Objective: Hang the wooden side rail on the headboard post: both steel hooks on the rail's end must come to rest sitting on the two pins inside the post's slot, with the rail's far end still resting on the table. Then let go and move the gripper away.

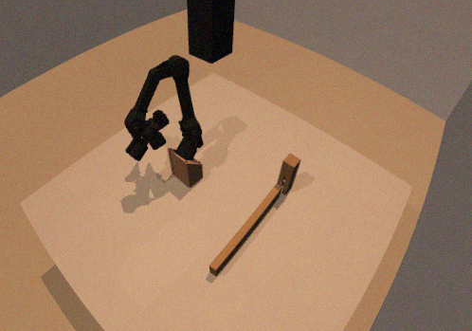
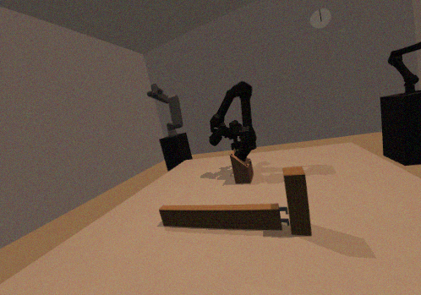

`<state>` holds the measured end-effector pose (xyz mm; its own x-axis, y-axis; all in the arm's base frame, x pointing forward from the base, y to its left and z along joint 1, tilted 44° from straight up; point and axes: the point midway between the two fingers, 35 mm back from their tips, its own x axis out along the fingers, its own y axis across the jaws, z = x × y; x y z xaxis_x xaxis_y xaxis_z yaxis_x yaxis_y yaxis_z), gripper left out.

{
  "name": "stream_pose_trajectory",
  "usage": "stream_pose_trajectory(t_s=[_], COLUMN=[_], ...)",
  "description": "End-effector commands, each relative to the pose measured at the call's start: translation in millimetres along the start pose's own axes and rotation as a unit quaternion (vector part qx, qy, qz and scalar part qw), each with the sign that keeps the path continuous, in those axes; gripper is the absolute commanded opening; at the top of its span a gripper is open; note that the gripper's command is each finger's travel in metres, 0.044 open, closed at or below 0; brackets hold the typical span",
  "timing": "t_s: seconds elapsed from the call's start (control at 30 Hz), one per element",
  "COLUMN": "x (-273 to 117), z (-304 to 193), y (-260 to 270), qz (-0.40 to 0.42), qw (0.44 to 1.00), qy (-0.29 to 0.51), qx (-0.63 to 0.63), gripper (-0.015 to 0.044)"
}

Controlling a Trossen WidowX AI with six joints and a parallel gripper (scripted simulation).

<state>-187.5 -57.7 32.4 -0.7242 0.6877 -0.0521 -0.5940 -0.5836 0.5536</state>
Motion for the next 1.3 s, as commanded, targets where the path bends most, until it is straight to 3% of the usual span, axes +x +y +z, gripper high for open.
stream_pose_trajectory(t_s=[0.0, 0.43, 0.6, 0.87, 1.27], x=[-0.9, -39.5, -61.1, -129.5, -258.3], z=[0.2, 28.4, 18.7, -1.7, 12.0], y=[1.7, 68.0, 38.7, -20.9, -122.9], qz=[0.000, -0.003, -0.045, -0.161, -0.315], qw=[1.000, 0.998, 0.992, 0.945, 0.773], qy=[0.001, 0.060, 0.106, 0.271, 0.546], qx=[0.000, -0.008, 0.043, 0.080, -0.066], gripper=[0.0426, 0.0440, 0.0440, 0.0440, 0.0440])
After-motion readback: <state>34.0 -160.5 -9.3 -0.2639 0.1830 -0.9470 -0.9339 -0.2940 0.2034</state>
